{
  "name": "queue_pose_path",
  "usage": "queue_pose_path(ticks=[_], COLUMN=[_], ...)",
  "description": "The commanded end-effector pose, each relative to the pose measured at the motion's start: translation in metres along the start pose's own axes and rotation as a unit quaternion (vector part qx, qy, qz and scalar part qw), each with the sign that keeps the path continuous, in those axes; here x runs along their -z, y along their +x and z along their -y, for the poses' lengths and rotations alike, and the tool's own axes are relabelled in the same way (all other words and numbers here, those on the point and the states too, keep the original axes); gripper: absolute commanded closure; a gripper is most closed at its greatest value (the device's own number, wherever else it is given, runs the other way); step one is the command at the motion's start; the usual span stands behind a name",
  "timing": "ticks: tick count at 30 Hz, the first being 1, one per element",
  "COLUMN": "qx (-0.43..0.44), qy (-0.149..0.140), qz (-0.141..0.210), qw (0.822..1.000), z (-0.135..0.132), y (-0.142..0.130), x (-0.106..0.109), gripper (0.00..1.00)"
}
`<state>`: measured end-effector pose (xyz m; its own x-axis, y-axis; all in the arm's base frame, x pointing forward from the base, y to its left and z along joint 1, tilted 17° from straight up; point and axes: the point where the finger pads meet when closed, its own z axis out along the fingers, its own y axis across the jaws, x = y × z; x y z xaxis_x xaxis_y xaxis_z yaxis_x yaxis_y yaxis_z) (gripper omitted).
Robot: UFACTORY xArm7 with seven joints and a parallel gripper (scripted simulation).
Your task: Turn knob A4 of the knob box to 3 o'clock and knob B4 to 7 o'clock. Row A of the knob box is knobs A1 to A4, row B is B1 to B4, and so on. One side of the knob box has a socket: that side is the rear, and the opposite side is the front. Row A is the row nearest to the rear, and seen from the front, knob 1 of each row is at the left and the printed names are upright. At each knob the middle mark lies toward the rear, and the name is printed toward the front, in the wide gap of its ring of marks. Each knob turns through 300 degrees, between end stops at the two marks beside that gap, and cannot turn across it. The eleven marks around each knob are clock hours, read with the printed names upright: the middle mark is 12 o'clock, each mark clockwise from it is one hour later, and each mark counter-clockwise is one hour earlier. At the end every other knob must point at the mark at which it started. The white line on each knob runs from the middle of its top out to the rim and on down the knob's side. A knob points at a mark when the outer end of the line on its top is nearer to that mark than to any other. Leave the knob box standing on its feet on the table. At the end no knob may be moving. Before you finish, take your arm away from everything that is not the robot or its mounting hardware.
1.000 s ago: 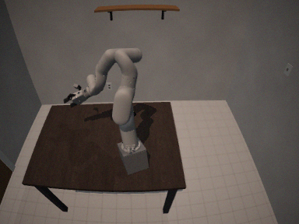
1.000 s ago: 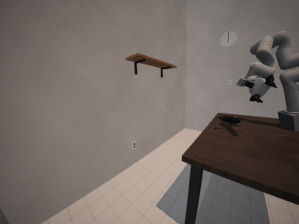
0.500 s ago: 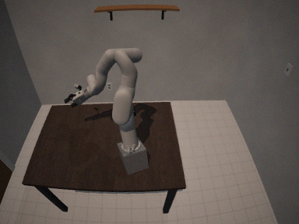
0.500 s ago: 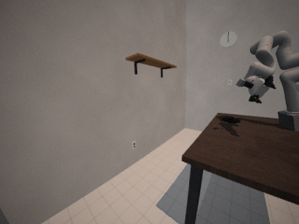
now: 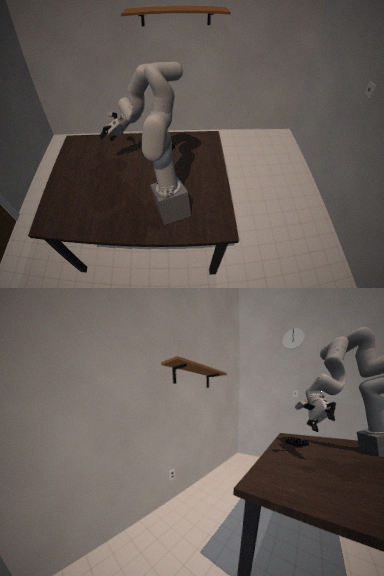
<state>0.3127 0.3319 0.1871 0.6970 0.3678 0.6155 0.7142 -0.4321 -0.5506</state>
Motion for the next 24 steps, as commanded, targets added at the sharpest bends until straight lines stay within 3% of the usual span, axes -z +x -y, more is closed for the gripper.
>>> queue_pose_path(ticks=[1, 10, 12, 13, 17, 18, 22, 23, 24], qx=[0.006, 0.017, 0.017, 0.020, 0.021, 0.024, 0.025, 0.028, 0.028], qy=[-0.048, -0.138, -0.138, -0.166, -0.175, -0.202, -0.204, -0.229, -0.231], qz=[0.029, 0.076, 0.076, 0.091, 0.096, 0.111, 0.112, 0.126, 0.128], qw=[0.998, 0.987, 0.987, 0.982, 0.980, 0.973, 0.972, 0.965, 0.964], z=[-0.039, -0.110, -0.110, -0.132, -0.138, -0.159, -0.160, -0.179, -0.180], y=[-0.012, -0.037, -0.037, -0.046, -0.048, -0.057, -0.058, -0.066, -0.067], x=[0.014, 0.050, 0.050, 0.063, 0.068, 0.083, 0.084, 0.098, 0.100], gripper=[0.00, 0.00, 0.00, 0.00, 0.00, 0.00, 0.00, 0.00, 0.00])
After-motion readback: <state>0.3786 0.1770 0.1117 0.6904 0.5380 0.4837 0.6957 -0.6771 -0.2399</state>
